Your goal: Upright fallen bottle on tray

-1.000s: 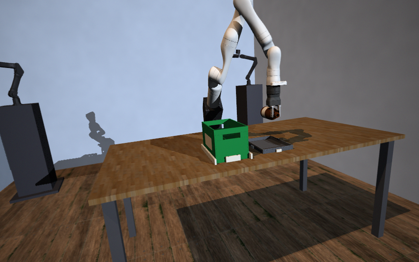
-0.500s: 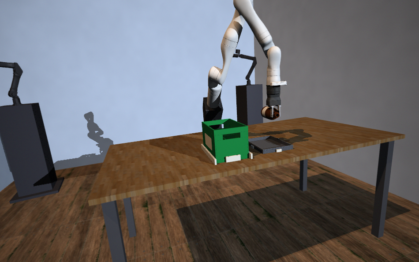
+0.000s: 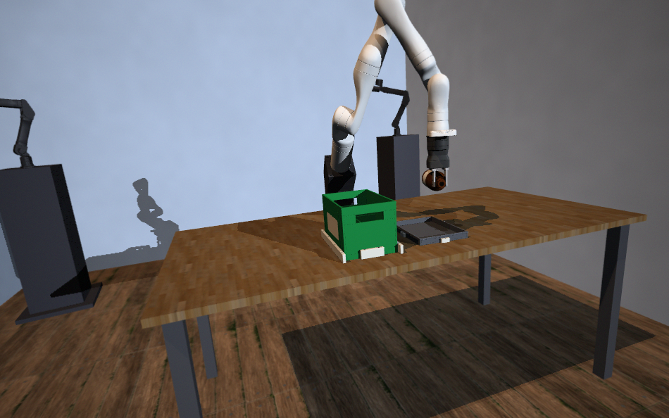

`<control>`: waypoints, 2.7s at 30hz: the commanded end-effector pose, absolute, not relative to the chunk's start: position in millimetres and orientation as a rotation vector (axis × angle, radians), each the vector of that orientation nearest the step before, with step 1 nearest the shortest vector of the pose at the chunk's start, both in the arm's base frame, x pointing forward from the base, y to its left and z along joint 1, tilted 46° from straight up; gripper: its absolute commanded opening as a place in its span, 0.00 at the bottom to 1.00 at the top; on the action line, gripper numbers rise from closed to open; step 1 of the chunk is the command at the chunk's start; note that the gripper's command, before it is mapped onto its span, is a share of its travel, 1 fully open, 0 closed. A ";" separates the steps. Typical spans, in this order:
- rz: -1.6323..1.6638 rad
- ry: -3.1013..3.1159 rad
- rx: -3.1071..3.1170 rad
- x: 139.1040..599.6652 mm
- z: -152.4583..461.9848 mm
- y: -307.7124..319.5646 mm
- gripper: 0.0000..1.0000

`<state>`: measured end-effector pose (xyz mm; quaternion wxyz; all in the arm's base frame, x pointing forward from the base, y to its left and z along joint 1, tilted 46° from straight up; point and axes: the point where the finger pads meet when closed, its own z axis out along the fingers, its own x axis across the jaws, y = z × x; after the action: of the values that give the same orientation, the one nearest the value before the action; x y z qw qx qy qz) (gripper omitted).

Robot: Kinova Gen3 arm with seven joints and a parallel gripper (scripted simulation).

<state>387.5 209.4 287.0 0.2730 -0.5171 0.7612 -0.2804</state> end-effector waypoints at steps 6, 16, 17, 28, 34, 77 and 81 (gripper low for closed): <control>-0.742 2.068 -1.342 388.0 287.8 209.7 0.00; -0.742 2.068 -1.341 388.0 287.8 209.7 0.00; -0.742 2.068 -1.341 388.0 287.8 209.7 0.00; -0.742 2.068 -1.341 388.0 287.8 209.7 0.00; -0.742 2.068 -1.341 388.0 287.8 209.7 0.00; -0.639 2.177 -1.074 388.0 287.8 209.7 0.00; -0.639 2.177 -1.074 388.0 287.8 209.7 0.00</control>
<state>388.0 209.3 287.5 0.3099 -0.4063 0.8248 -0.2420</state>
